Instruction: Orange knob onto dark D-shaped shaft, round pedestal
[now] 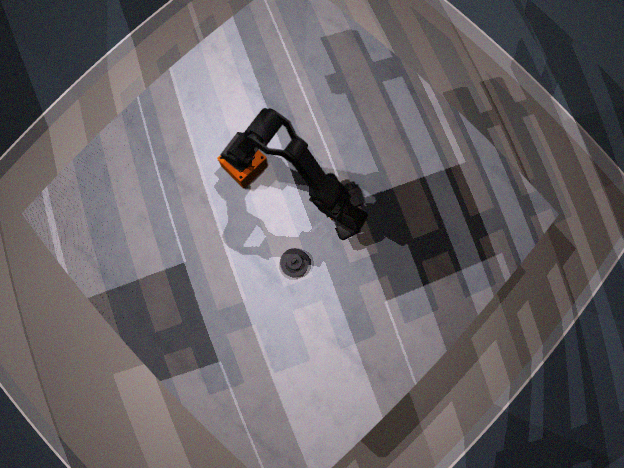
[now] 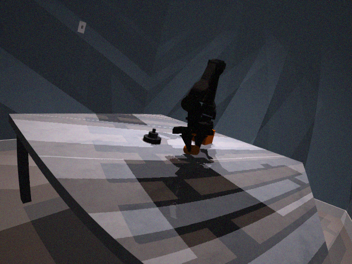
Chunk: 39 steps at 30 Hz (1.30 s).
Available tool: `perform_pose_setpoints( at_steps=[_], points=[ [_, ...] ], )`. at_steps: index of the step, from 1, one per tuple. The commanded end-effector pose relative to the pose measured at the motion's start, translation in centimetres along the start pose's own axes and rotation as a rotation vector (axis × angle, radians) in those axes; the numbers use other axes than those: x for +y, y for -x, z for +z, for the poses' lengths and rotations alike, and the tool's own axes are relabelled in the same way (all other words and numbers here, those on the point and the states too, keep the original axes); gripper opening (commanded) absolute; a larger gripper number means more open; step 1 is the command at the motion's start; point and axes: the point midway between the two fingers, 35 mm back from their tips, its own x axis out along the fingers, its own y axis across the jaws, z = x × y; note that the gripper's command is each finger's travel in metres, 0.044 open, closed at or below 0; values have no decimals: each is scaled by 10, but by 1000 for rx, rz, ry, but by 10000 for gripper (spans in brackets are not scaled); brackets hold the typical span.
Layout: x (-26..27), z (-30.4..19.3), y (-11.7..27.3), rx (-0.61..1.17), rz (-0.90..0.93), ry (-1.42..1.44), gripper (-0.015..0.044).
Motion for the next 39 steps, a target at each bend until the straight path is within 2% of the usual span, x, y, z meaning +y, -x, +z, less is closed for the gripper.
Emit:
perform_pose_setpoints(
  at_steps=[1, 39],
  points=[
    [0, -2, 4, -53, -5, 5, 180],
    [0, -40, 18, -653, -4, 5, 180]
  ],
)
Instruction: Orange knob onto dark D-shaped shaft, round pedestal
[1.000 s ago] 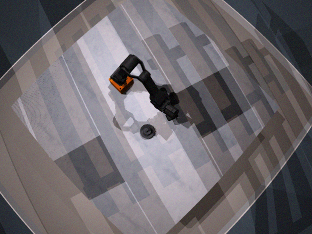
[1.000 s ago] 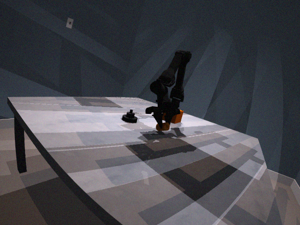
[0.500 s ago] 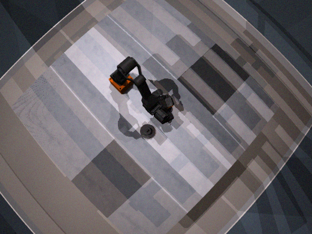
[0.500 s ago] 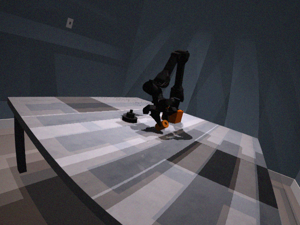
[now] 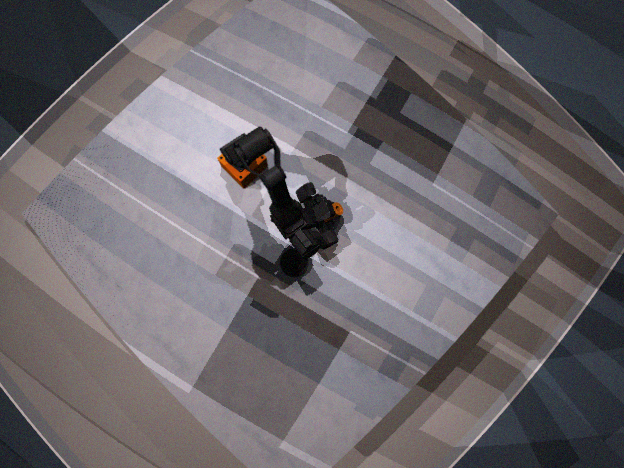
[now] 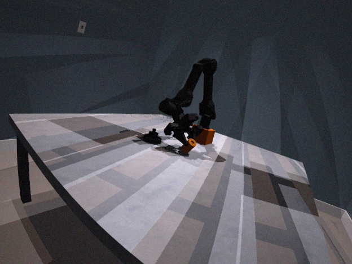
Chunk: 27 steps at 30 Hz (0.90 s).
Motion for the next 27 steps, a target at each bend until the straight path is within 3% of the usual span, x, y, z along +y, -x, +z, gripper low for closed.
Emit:
perform_pose_setpoints(
  at_steps=[1, 14, 18, 21, 27],
  points=[
    [1, -3, 2, -69, 4, 2, 180],
    [1, -15, 10, -290, 4, 1, 180],
    [1, -15, 11, -262, 4, 1, 180],
    [1, -14, 10, -263, 3, 0, 259],
    [1, -14, 10, -263, 3, 0, 260]
  ],
)
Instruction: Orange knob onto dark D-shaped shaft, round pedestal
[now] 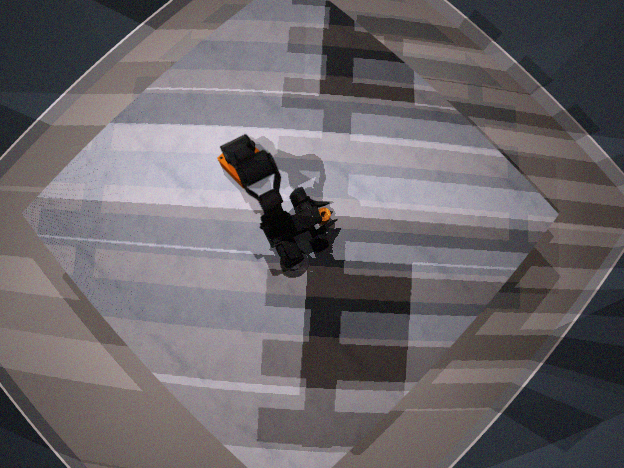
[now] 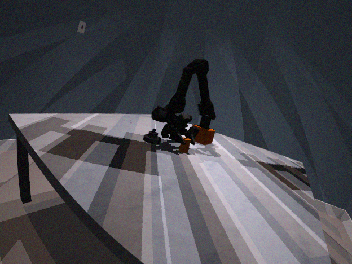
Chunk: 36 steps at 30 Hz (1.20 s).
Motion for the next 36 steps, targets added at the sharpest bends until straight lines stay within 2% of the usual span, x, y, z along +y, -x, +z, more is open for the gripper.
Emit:
perform_pose_setpoints(
  at_steps=[1, 18, 25, 31, 36],
  points=[
    [0, 0, 0, 0, -1, -2, 260],
    [0, 0, 0, 0, -1, -2, 260],
    [0, 0, 0, 0, -1, -2, 440],
    [0, 2, 1, 0, -1, -2, 440],
    [-4, 48, 18, 0, -1, 0, 440]
  ],
)
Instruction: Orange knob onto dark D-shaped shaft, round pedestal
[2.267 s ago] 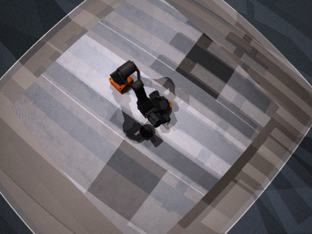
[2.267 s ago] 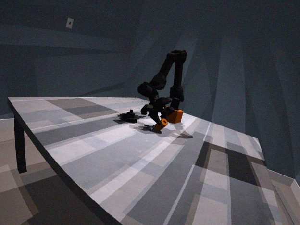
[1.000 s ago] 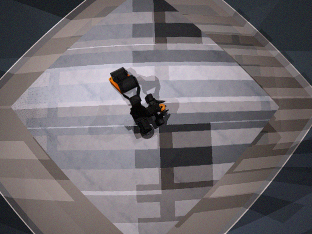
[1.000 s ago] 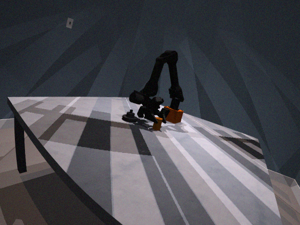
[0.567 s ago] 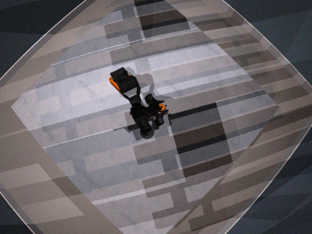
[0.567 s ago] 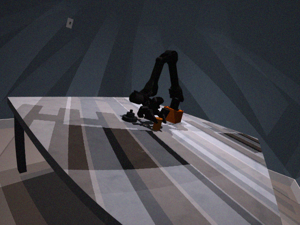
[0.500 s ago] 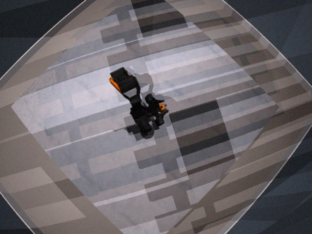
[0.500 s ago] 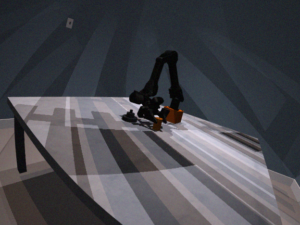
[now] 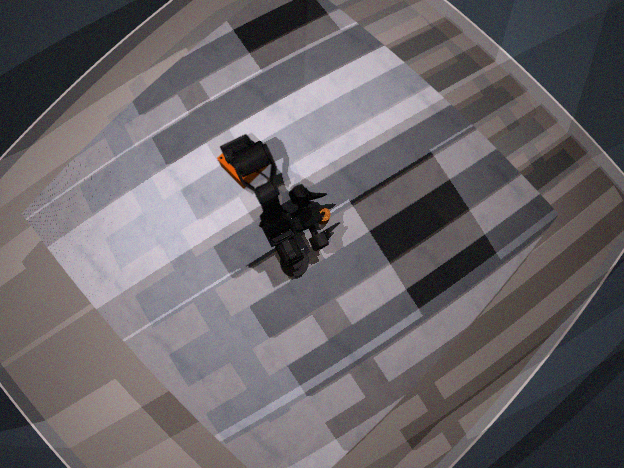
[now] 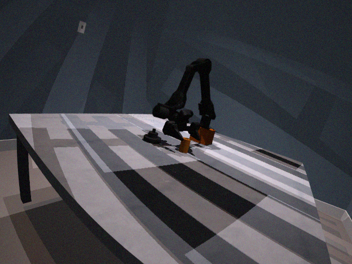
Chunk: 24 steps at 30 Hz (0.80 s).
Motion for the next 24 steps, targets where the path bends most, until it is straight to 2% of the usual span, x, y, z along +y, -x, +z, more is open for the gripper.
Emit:
perform_pose_setpoints(
  at_steps=[1, 6, 8, 13, 19, 21, 24],
  points=[
    [-4, 40, 15, -1, -13, 43, 440],
    [-1, 56, 21, -1, -13, 43, 440],
    [-2, 54, 17, 64, 1, 25, 440],
    [-4, 48, 3, 553, 58, -48, 440],
    [0, 74, 24, 1127, -14, 12, 440],
    [0, 80, 28, 1188, -33, 30, 440],
    [0, 80, 28, 1188, -33, 30, 440]
  ],
)
